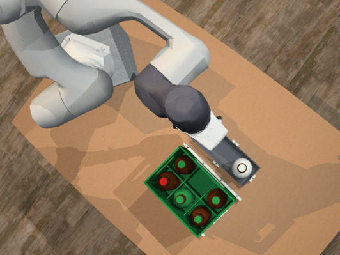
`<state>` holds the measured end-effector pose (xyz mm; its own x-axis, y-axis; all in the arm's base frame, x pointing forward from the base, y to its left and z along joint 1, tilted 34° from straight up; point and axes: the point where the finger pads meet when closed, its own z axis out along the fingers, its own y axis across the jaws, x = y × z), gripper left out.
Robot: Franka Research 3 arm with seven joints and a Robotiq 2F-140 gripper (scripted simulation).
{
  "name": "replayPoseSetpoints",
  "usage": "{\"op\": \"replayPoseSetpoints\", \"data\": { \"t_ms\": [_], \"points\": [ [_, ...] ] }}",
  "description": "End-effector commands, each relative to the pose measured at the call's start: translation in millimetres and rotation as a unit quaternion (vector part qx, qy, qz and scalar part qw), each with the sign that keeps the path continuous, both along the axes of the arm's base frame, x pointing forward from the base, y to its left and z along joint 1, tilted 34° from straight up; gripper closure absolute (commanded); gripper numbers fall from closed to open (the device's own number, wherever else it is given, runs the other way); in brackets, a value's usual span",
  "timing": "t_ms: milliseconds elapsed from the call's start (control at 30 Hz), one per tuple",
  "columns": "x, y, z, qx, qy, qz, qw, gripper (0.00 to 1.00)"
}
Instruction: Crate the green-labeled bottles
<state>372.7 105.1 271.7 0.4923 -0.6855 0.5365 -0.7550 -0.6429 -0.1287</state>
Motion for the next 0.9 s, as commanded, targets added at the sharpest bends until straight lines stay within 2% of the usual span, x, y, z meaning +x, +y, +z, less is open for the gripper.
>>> {"op": "replayPoseSetpoints", "data": {
  "t_ms": [0, 333, 867],
  "points": [
    [-1.6, 4.6, 6.7, 0.0, -0.003, 0.001, 1.0, 1.0],
    [-5.8, 7.7, 14.7, 0.0, -0.003, 0.001, 1.0, 1.0],
    [-6.4, 8.1, 15.8, 0.0, -0.003, 0.001, 1.0, 1.0]
  ]
}}
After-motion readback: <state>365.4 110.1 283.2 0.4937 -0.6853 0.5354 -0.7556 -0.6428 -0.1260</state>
